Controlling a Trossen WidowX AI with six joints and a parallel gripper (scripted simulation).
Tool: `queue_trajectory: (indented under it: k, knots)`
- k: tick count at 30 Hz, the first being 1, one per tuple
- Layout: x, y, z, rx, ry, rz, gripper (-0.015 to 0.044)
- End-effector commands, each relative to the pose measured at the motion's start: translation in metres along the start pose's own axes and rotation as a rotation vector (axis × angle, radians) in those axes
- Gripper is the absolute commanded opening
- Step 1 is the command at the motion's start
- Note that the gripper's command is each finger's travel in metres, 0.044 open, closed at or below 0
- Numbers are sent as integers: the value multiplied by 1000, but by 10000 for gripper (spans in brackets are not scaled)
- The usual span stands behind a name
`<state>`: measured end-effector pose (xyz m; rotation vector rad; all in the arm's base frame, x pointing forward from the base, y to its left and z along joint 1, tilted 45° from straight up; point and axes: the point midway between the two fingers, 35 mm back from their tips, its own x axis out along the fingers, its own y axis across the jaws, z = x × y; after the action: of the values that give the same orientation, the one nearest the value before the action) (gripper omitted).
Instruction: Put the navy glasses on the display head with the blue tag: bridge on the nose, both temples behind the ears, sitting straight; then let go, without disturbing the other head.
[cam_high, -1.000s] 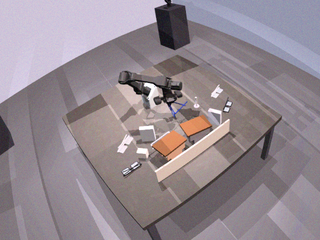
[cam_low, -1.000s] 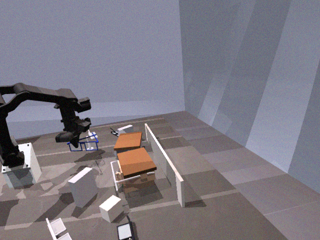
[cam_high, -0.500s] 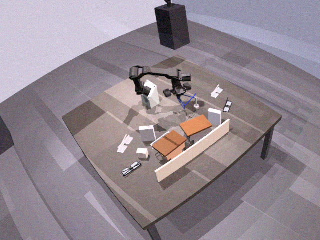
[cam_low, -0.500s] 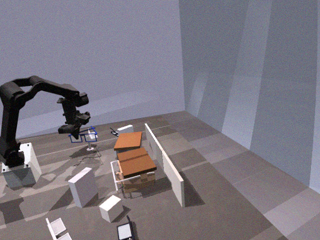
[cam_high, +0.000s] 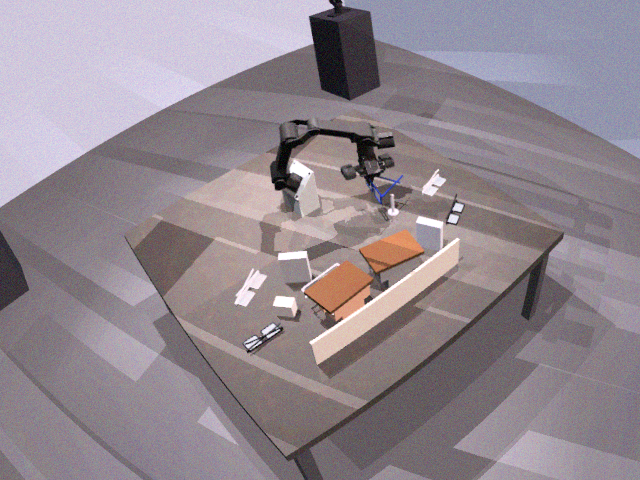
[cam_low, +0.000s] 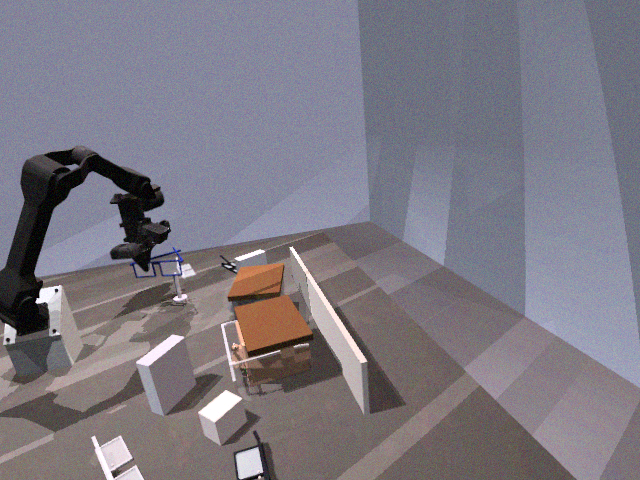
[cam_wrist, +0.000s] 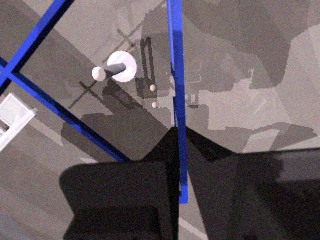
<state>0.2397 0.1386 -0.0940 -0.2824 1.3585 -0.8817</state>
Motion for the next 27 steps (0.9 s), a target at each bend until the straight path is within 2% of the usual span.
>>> queue_trajectory:
  k: [1,9,19,27]
  knots:
    - [4,13,-14,6,0,-4,0]
    - [10,14,-14,6,0,-4,0]
    - [63,13,-14,7,-1,-6,0]
    - [64,12,-16,7,-1,-6,0]
